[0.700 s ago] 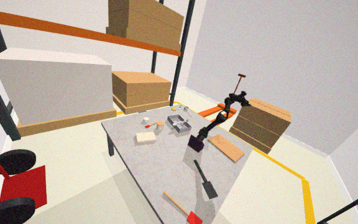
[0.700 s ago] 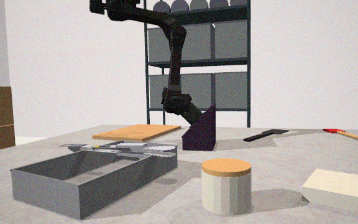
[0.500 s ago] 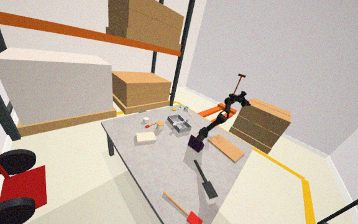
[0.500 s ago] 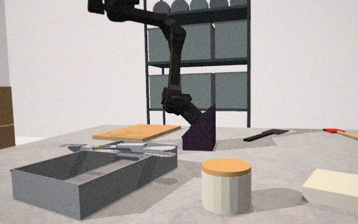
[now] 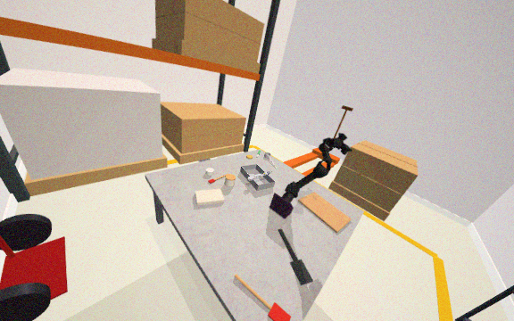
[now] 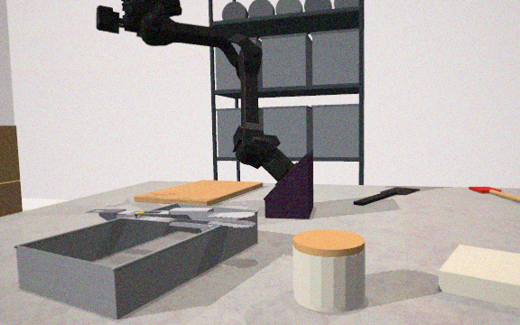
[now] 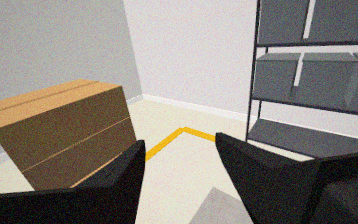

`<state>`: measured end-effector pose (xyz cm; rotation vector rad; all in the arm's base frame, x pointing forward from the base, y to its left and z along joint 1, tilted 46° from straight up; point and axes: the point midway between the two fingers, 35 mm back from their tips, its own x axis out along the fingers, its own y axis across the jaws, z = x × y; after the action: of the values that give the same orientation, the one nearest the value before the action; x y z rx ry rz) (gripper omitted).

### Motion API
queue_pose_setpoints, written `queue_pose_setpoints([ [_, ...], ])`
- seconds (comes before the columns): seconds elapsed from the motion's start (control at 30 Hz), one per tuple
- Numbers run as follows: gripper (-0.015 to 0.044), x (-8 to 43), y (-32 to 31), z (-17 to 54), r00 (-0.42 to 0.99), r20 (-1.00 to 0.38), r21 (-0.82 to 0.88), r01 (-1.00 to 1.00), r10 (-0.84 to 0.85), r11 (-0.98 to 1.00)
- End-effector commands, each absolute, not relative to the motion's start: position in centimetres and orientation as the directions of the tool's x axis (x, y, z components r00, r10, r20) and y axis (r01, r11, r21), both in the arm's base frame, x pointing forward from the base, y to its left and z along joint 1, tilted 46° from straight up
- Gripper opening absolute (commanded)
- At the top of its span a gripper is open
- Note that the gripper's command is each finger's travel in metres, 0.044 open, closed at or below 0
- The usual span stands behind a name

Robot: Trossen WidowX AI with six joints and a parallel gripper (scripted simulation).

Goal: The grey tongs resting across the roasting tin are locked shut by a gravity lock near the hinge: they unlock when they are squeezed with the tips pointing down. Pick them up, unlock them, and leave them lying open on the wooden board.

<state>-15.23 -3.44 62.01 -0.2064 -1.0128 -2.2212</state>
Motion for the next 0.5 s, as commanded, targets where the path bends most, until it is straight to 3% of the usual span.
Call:
queue_pose_setpoints([
  [0.0, 0.026, -11.7, -7.2, 62.3, -0.672, 0.445, 0.568, 0.722, -0.592, -0.394],
  [0.2, 0.026, -3.6, -13.9, 61.2, -0.457, 0.482, 0.463, 0.857, -0.748, -0.226],
  [0.47, 0.026, 5.3, -18.1, 58.5, -0.19, 0.487, 0.376, 0.927, -0.852, 0.009],
])
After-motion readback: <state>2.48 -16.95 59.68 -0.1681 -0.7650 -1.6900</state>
